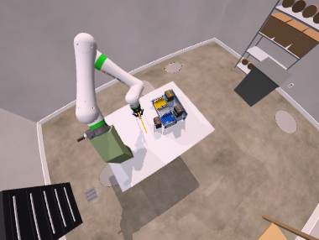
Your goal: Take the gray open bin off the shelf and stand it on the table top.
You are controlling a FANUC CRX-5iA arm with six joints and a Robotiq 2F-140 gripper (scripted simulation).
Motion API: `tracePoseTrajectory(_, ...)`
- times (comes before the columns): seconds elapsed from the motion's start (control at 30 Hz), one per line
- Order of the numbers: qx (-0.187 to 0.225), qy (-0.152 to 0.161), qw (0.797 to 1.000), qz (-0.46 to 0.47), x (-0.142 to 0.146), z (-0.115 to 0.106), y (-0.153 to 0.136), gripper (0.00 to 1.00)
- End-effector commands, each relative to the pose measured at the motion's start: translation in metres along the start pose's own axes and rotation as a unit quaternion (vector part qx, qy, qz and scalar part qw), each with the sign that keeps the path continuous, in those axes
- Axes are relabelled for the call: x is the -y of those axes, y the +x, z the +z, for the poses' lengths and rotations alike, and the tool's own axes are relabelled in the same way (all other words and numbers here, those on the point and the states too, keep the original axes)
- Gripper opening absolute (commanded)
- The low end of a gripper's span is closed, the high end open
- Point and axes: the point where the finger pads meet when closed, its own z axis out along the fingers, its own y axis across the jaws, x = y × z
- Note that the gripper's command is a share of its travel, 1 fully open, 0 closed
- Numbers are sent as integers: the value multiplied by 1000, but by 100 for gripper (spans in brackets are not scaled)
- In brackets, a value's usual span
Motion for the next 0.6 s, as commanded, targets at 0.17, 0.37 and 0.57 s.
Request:
tracePoseTrajectory(0.17, 0, 0, 1000, 0, 0, 0, 0, 0)
tracePoseTrajectory(0.37, 0, 0, 1000, 0, 0, 20, 0, 0)
tracePoseTrajectory(0.57, 0, 0, 1000, 0, 0, 20, 0, 0)
